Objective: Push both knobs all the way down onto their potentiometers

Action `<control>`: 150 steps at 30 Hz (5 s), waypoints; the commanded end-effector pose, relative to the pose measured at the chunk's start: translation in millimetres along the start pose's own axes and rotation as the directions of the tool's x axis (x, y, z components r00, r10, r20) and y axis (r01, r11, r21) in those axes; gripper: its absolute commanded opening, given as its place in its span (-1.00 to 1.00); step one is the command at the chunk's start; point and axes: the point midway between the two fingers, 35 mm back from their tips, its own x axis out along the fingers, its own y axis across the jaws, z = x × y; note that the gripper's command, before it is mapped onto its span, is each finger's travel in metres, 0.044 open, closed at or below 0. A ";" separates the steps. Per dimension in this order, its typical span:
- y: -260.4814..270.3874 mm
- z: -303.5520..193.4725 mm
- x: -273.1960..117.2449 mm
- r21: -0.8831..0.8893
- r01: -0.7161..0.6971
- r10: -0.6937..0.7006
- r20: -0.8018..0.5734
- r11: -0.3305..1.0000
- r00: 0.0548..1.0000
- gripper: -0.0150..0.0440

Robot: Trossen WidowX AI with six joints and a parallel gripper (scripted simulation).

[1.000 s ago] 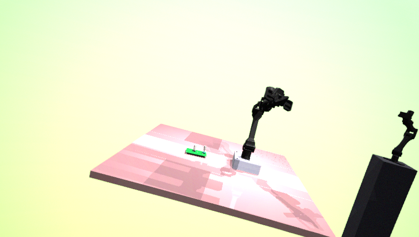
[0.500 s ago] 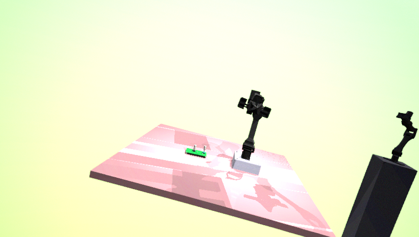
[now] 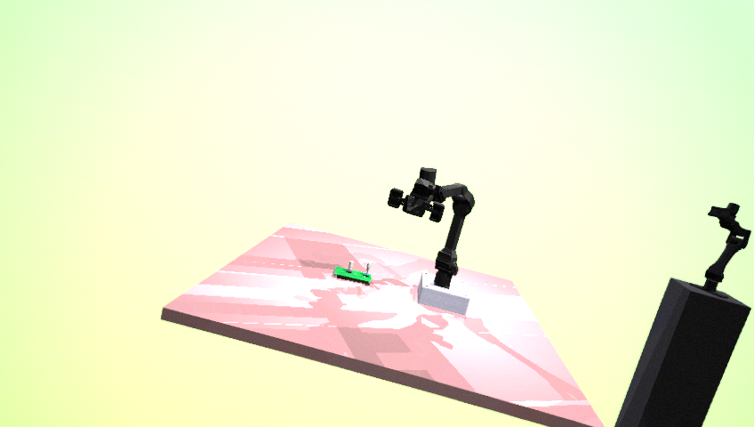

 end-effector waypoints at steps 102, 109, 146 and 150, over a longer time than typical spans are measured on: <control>-203.2 -386.8 -349.2 0.154 0.918 0.018 -0.987 0.365 0.159 -0.49; -203.2 -388.7 -348.9 0.154 0.918 0.018 -0.987 0.365 0.159 -0.49; -203.1 -392.6 -348.3 0.154 0.918 0.018 -0.987 0.365 0.159 -0.49; -203.1 -392.9 -348.2 0.154 0.918 0.018 -0.987 0.365 0.159 -0.49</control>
